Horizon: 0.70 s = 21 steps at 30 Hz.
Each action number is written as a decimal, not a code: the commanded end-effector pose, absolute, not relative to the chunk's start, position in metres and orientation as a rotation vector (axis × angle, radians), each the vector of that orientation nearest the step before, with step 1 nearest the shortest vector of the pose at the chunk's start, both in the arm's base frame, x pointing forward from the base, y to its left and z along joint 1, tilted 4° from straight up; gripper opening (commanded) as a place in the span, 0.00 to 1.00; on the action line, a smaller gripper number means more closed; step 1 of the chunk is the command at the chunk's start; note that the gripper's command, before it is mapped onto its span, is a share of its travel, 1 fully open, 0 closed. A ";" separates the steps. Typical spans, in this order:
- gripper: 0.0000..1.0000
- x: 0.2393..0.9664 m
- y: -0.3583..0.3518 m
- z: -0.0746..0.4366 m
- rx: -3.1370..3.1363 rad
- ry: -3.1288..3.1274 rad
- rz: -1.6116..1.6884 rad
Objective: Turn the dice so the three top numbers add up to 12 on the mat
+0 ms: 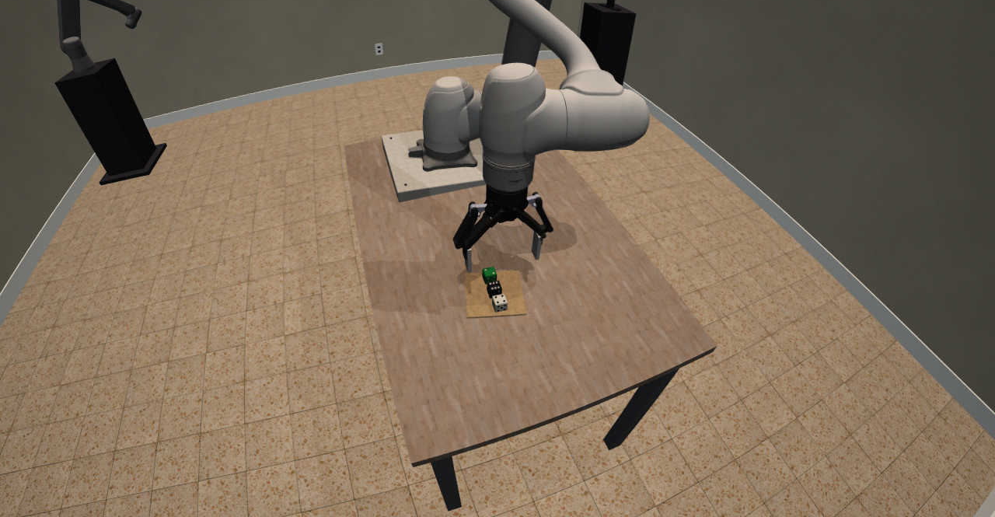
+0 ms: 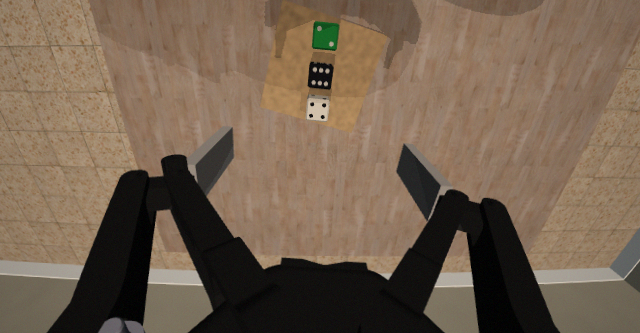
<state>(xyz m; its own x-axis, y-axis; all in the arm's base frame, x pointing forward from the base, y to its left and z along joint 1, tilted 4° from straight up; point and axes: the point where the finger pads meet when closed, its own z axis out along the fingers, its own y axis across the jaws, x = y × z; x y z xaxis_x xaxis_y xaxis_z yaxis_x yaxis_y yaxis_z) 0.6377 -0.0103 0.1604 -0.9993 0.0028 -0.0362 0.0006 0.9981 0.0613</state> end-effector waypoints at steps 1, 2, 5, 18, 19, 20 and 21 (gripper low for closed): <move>1.00 0.637 -0.011 0.171 0.003 3.104 0.095; 1.00 0.637 -0.011 0.174 0.003 3.104 0.095; 1.00 0.637 -0.012 0.183 0.003 3.104 0.095; 1.00 0.637 -0.012 0.189 0.003 3.104 0.095; 1.00 0.637 -0.012 0.189 0.003 3.104 0.095; 1.00 0.637 -0.012 0.189 0.003 3.104 0.095; 1.00 0.637 -0.012 0.189 0.003 3.104 0.095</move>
